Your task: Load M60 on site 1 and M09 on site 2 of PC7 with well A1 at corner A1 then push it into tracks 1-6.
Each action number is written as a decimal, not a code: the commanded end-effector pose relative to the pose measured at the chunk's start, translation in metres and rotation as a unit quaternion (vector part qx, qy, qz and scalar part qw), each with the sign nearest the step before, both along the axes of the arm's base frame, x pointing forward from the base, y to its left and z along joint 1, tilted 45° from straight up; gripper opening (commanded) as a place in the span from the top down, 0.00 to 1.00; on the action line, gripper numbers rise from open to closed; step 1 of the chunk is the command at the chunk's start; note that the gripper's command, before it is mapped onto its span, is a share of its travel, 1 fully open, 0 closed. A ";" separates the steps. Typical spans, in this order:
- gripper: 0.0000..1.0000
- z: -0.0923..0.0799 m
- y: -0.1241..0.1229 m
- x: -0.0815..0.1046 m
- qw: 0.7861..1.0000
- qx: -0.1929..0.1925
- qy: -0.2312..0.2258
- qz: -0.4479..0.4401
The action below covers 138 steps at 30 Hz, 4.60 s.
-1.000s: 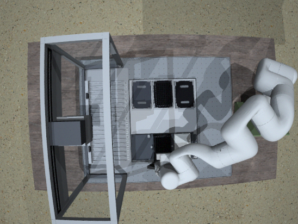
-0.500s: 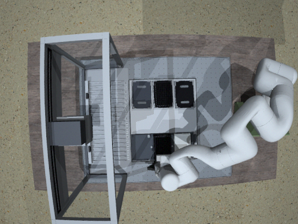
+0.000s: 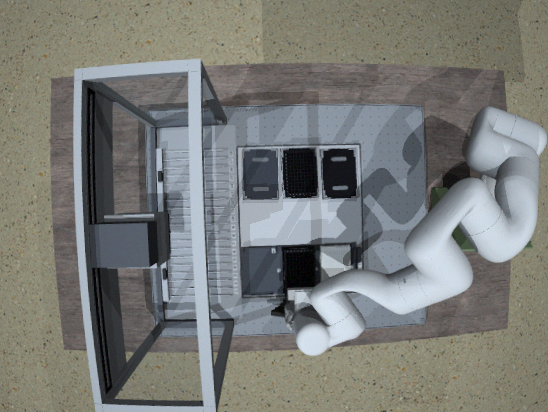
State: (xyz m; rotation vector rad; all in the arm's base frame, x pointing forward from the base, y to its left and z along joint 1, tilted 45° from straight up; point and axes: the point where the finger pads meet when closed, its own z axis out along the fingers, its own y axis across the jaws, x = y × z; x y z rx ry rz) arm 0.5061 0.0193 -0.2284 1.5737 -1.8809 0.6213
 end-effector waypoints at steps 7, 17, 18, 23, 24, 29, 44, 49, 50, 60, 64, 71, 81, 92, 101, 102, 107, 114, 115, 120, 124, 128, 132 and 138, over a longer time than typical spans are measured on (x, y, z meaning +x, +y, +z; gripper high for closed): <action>0.00 -0.004 0.008 0.003 1.000 0.002 -0.002 0.002; 0.00 -0.007 0.011 0.004 1.000 0.002 -0.002 0.002; 0.00 -0.008 0.012 0.004 1.000 0.002 -0.002 0.002; 0.00 -0.010 0.014 0.004 1.000 0.002 -0.002 0.002; 0.00 -0.011 0.015 0.004 1.000 0.002 -0.002 0.002; 0.00 -0.012 0.016 0.004 1.000 0.002 -0.002 0.002; 0.00 -0.018 0.023 0.005 1.000 0.002 -0.002 0.002; 0.00 -0.018 0.023 0.005 1.000 0.002 -0.002 0.002; 0.00 -0.018 0.023 0.005 1.000 0.002 -0.002 0.002; 0.00 -0.008 0.033 0.008 1.000 0.002 -0.002 0.002; 0.00 -0.005 0.035 0.008 1.000 0.002 -0.002 0.002; 0.00 0.003 0.043 0.010 1.000 0.002 -0.002 0.002; 0.00 0.012 0.052 0.012 1.000 0.002 -0.002 0.002; 0.00 0.025 0.065 0.014 1.000 0.002 -0.002 0.002; 0.00 0.034 0.073 0.016 1.000 0.002 -0.002 0.002; 0.00 0.035 0.074 0.016 1.000 0.002 -0.002 0.002; 0.00 0.041 0.080 0.017 1.000 0.002 -0.002 0.002; 0.00 0.047 0.086 0.019 1.000 0.002 -0.002 0.002; 0.00 0.048 0.087 0.019 1.000 0.002 -0.002 0.002; 0.00 0.054 0.093 0.020 1.000 0.002 -0.002 0.002; 0.00 0.059 0.097 0.021 1.000 0.002 -0.002 0.002; 0.00 0.063 0.102 0.022 1.000 0.002 -0.002 0.002; 0.00 0.063 0.102 0.022 1.000 0.002 -0.002 0.002; 0.18 0.065 0.101 0.018 1.000 0.004 0.009 0.014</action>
